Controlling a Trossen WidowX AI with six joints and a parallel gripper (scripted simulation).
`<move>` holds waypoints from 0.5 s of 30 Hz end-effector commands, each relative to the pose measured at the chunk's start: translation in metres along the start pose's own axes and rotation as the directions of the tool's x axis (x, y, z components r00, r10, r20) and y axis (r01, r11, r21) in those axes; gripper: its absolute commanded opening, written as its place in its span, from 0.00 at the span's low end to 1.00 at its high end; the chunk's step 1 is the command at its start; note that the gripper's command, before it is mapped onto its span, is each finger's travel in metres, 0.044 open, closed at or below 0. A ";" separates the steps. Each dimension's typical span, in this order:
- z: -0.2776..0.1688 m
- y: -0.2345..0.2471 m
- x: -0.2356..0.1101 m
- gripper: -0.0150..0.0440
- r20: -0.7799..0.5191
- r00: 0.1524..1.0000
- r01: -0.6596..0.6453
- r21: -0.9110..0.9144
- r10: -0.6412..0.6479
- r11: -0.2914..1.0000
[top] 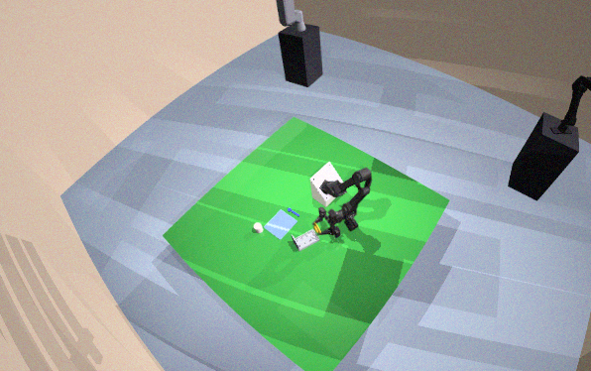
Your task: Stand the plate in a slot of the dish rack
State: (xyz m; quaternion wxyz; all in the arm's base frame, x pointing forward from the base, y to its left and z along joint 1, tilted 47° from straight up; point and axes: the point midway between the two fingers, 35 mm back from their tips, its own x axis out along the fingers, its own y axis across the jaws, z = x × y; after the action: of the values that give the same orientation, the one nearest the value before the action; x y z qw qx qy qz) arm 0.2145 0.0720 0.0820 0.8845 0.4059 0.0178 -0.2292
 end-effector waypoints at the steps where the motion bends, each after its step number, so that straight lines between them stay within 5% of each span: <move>1: -0.007 -0.002 0.005 0.25 0.001 1.000 0.003 -0.007 -0.003 1.000; 15: -0.016 -0.003 0.021 0.25 0.000 1.000 -0.001 0.004 0.001 1.000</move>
State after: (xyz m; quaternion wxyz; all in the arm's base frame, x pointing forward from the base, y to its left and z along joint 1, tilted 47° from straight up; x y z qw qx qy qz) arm 0.2310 0.0766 0.0678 0.8825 0.4110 0.0170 -0.2278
